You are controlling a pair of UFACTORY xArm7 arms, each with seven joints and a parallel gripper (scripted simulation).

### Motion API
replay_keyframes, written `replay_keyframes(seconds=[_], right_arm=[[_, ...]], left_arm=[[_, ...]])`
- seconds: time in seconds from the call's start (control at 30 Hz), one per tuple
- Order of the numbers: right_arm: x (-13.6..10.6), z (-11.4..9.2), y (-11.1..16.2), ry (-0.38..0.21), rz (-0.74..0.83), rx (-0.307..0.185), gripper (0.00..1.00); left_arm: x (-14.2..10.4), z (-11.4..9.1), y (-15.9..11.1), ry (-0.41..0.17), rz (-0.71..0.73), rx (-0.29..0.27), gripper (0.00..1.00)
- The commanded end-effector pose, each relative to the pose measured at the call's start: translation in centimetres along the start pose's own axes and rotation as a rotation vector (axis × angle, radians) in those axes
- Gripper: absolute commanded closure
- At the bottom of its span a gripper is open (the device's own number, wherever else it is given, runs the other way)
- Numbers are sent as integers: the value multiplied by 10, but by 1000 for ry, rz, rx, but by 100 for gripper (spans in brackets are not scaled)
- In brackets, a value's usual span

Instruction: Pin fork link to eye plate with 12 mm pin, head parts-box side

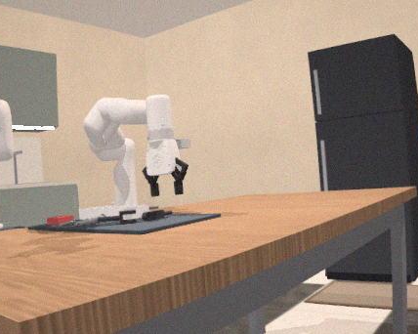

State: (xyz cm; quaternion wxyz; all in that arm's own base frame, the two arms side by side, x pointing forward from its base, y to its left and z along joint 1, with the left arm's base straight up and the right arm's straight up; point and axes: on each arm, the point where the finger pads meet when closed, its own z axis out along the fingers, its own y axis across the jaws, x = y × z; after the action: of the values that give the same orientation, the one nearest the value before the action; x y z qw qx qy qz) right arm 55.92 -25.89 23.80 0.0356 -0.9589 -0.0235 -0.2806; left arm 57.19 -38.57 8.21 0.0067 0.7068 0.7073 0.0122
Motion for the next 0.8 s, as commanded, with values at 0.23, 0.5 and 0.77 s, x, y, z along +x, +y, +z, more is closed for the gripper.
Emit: replay_keyframes(seconds=[0.23, 0.5, 0.77], right_arm=[[-24, -20, 29, -34, 83, -38, 0], [-40, -30, 44, -54, 132, -58, 0], [-57, -42, 59, -76, 187, -80, 0]], left_arm=[[-2, 0, 2, -9, -22, 23, 0], [-2, 0, 2, -9, -22, 23, 0], [-2, 0, 2, -9, -22, 23, 0]])
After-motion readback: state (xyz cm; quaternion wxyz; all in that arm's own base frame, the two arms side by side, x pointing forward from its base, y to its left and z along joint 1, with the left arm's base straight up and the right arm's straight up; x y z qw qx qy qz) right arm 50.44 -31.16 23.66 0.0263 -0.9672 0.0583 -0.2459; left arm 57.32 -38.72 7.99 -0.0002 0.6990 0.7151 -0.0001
